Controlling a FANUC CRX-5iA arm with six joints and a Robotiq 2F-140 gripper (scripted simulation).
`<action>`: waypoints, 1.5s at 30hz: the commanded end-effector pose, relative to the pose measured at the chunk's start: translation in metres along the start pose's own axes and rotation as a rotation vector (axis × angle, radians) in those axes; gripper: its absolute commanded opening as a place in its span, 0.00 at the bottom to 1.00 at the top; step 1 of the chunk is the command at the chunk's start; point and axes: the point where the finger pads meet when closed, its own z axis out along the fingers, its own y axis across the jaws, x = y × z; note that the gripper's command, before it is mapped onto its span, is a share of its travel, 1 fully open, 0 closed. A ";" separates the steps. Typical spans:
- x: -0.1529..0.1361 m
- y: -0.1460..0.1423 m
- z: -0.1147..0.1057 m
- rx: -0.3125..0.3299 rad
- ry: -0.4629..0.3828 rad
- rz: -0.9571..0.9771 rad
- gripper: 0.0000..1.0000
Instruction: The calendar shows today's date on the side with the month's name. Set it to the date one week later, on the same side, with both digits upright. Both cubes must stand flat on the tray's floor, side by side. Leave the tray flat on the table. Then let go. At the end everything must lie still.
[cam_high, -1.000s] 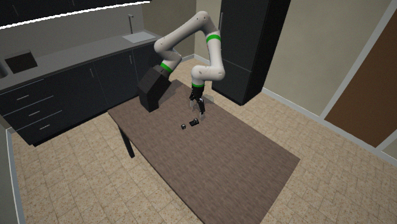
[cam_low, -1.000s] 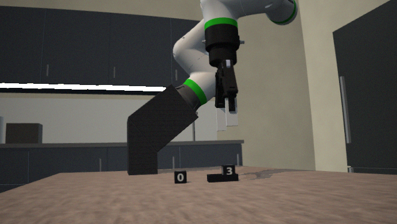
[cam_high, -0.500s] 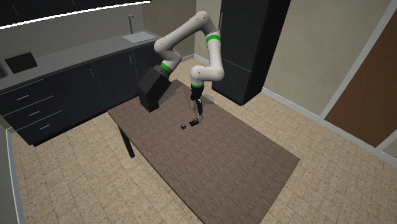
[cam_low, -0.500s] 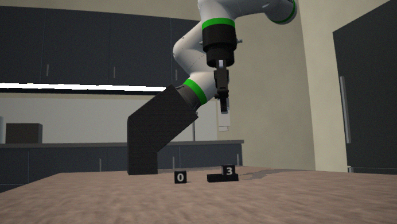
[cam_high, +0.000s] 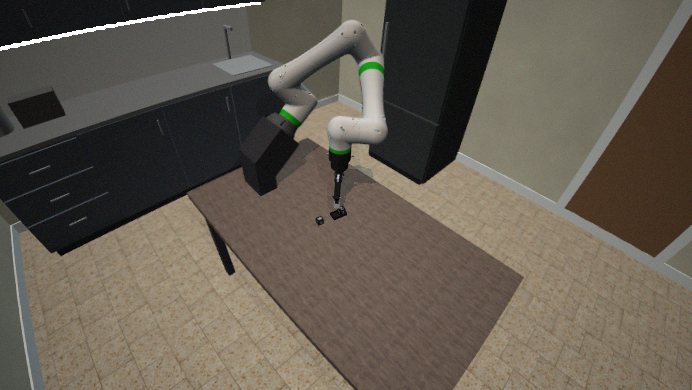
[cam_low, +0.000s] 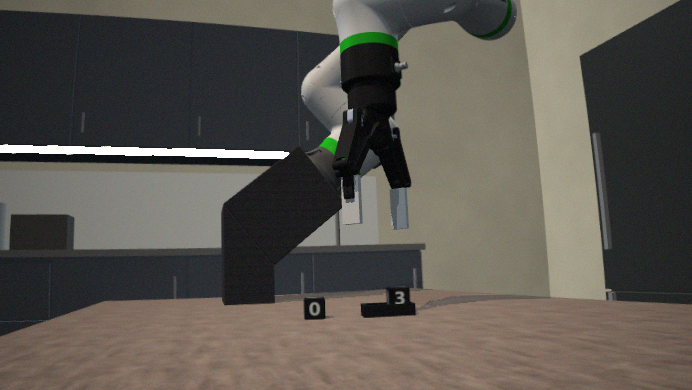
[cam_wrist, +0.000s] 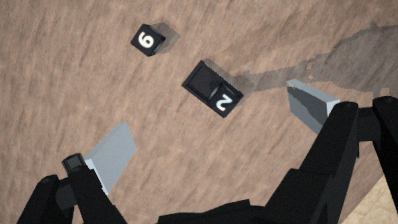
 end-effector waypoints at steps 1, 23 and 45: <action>0.005 -0.005 0.000 0.001 0.007 0.174 1.00; 0.027 -0.022 0.005 0.005 0.007 0.891 1.00; 0.049 -0.038 0.009 0.007 0.005 1.578 1.00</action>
